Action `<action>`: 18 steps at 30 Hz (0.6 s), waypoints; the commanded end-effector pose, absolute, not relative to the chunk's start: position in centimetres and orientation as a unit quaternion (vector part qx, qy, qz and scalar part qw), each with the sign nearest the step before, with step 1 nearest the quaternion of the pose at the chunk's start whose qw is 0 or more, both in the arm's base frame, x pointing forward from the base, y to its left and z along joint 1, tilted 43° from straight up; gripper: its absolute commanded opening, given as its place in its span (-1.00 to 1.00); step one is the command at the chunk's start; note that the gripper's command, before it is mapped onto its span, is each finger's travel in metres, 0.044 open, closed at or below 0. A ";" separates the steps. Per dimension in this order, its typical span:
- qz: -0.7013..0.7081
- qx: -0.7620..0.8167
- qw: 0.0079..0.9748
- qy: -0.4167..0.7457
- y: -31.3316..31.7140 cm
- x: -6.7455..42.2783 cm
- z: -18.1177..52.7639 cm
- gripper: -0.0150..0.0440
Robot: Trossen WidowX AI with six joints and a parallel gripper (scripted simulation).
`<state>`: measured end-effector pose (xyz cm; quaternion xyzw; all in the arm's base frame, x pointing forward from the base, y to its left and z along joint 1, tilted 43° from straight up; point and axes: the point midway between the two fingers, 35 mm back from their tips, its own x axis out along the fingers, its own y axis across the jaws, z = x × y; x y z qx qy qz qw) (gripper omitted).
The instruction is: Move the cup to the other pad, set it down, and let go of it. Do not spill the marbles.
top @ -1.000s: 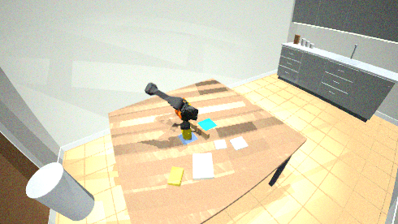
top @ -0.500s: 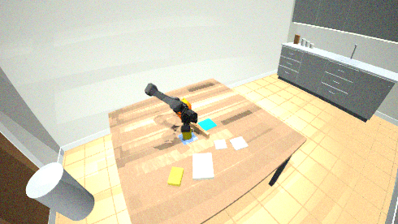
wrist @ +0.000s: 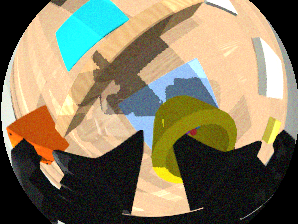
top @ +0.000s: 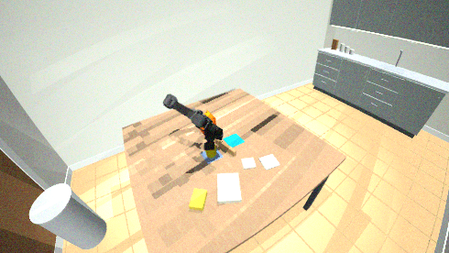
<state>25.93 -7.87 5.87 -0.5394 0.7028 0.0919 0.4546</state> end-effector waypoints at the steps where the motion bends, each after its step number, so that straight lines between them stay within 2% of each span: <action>1: 0.092 -0.539 0.455 0.703 -7.9 25.9 5.9 -0.13; 16: 0.092 -0.539 0.455 0.703 -7.9 25.9 5.9 -0.49; 18: 0.092 -0.539 0.455 0.703 -7.7 26.0 6.0 -0.49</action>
